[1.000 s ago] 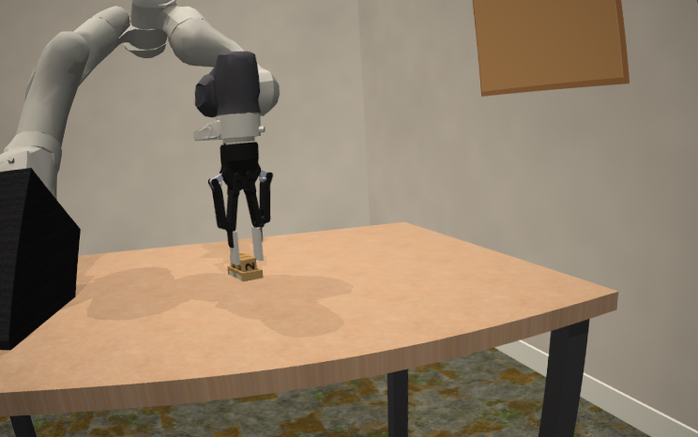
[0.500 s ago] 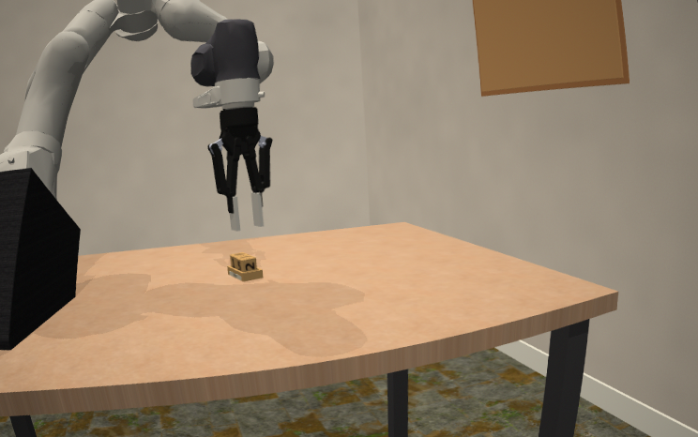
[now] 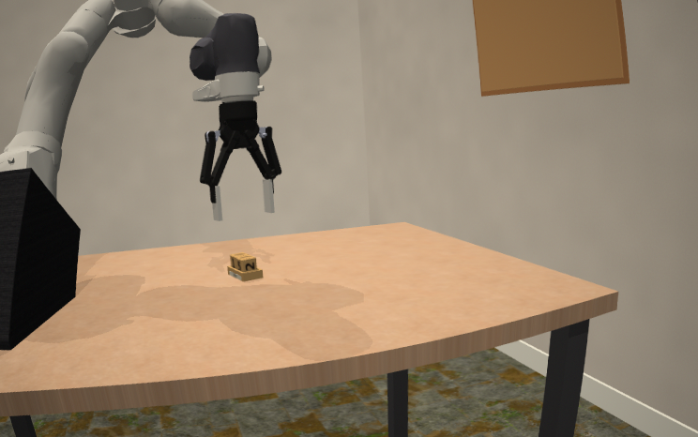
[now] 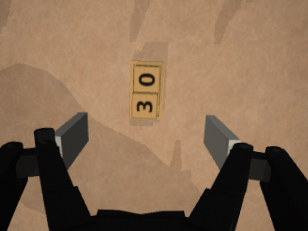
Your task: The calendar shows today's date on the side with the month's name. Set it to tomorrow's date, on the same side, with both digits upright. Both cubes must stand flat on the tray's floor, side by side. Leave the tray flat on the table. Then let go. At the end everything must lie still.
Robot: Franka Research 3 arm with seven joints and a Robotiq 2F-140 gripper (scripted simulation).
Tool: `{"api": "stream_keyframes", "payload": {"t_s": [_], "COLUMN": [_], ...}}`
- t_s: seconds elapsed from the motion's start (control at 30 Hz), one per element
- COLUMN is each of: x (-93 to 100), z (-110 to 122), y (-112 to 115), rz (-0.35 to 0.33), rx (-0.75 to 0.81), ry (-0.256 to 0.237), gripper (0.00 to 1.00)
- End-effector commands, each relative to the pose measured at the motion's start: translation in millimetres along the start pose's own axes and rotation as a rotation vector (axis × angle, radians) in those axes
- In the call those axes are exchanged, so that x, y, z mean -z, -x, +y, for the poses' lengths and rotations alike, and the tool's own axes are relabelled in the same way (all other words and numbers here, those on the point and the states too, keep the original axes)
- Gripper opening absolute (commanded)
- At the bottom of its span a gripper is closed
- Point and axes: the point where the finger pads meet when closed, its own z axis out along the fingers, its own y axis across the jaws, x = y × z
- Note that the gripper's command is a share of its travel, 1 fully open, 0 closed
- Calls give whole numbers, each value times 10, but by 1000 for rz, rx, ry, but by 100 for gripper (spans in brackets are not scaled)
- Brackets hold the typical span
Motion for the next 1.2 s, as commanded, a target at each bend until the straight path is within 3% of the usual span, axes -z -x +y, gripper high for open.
{"api": "stream_keyframes", "payload": {"t_s": [0.0,0.63,1.17], "x": [-4,28,444], "z": [-15,-14,-12], "y": [-16,-16,-15], "rz": [3,3,3], "rx": [-15,-15,-15], "ry": [-5,-5,-5], "gripper": [100,100,100]}}
